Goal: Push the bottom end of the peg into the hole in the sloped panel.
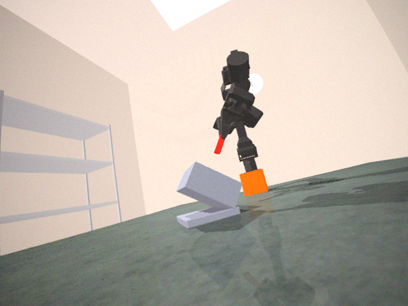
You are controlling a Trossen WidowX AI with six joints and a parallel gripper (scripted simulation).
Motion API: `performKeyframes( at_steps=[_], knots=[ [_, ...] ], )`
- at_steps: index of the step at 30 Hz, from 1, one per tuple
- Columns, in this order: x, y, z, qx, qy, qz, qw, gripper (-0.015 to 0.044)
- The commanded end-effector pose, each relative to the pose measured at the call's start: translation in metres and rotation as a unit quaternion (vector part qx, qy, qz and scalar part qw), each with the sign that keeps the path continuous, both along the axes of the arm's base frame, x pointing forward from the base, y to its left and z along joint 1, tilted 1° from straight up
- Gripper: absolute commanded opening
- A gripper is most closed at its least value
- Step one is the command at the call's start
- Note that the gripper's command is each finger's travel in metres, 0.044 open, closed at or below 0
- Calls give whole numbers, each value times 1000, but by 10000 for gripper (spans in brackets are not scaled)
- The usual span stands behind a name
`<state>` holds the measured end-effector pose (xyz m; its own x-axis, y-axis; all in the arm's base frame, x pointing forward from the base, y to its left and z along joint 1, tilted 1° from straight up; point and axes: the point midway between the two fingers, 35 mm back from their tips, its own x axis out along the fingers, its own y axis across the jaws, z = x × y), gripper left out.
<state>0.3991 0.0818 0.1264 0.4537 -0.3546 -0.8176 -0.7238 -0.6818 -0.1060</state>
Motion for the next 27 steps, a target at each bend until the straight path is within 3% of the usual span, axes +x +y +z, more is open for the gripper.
performKeyframes(
  at_steps=[1, 27],
  knots=[
    [3, -3, -11, -12, 7, 12, 1000, 0],
    [19, -10, -35, -35, 11, 48, 998, 0]
  ],
)
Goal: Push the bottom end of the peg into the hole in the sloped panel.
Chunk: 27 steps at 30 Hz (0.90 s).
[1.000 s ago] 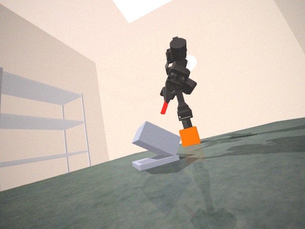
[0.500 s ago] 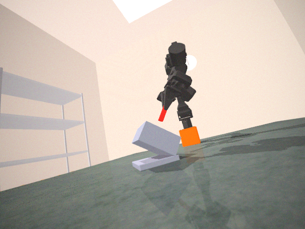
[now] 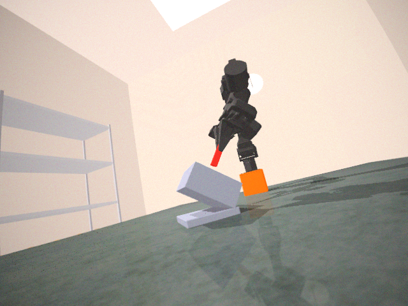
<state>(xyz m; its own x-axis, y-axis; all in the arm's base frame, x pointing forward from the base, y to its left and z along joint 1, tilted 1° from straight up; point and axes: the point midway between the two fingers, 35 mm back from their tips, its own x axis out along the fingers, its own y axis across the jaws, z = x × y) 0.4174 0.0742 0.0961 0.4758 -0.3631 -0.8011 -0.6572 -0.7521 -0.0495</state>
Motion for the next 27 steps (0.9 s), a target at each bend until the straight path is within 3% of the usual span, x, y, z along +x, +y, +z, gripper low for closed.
performKeyframes(
  at_steps=[1, 27],
  knots=[
    [2, -3, -6, -3, 3, 1, 1000, 0],
    [9, -8, -14, -3, -3, -2, 1000, 0]
  ],
)
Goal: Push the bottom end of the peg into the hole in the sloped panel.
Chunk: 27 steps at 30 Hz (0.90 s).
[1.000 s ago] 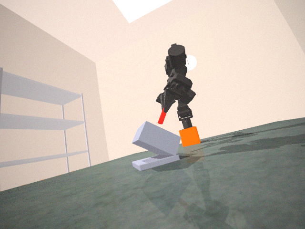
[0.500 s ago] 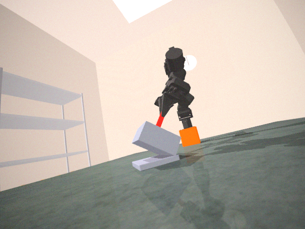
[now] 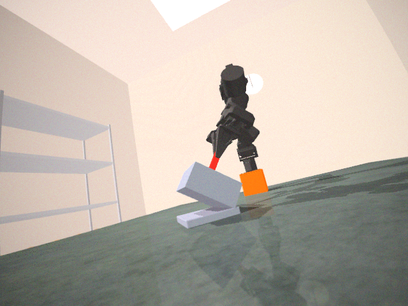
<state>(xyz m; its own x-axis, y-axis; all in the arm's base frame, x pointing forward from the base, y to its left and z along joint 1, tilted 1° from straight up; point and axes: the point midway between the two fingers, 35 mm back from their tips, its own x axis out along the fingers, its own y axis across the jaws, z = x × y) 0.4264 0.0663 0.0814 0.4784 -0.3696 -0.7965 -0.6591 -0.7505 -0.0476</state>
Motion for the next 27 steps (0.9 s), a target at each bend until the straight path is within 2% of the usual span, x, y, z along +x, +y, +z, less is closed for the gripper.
performKeyframes(
  at_steps=[1, 27],
  knots=[
    [0, 0, 1, 0, -1, 0, 1000, 0],
    [-5, -1, -4, 0, 0, 0, 1000, 0]
  ],
)
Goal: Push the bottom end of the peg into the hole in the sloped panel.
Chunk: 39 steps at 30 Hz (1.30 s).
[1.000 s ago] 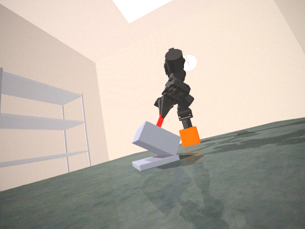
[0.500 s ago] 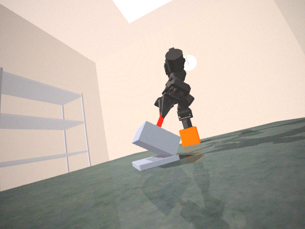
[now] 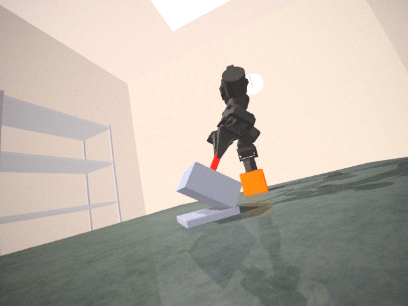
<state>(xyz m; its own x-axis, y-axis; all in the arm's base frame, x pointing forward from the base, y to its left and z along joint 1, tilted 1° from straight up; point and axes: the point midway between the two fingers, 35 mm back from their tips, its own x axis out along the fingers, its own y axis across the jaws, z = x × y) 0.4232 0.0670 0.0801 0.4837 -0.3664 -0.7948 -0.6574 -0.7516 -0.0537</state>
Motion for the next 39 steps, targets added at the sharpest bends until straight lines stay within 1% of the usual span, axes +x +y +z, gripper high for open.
performKeyframes(
  at_steps=[1, 39],
  knots=[
    [-2, -2, -3, -1, 2, -1, 1000, 0],
    [9, -7, -16, -2, 2, -1, 1000, 0]
  ],
)
